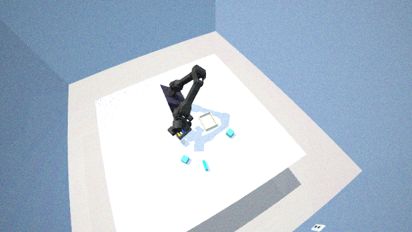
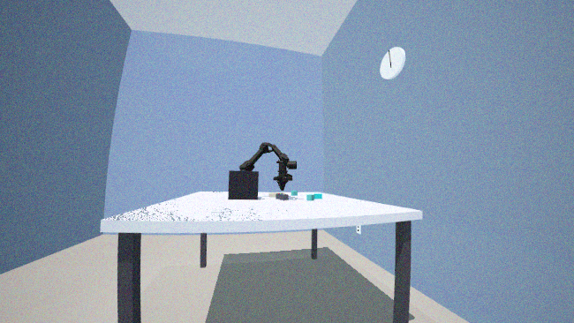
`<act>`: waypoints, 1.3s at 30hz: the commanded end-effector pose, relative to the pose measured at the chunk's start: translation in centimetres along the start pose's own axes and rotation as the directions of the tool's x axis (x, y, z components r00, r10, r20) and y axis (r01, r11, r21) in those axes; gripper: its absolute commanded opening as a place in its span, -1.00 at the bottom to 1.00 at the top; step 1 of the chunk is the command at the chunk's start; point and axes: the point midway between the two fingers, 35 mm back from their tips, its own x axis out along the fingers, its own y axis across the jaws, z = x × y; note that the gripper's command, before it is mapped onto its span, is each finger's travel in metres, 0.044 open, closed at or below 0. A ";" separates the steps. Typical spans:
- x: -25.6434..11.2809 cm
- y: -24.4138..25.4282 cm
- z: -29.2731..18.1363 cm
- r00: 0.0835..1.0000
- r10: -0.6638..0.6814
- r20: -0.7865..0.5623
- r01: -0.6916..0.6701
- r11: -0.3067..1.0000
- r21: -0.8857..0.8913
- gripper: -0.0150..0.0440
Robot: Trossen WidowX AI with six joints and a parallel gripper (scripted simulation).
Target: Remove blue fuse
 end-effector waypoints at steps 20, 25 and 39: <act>2.1 0.1 -0.1 1.000 0.003 0.000 -0.003 1.000 0.007 -0.24; 2.3 0.1 -0.1 1.000 0.003 0.000 -0.003 1.000 0.007 -0.24; 3.0 0.1 -0.1 1.000 0.000 -0.004 0.000 1.000 0.002 -0.26</act>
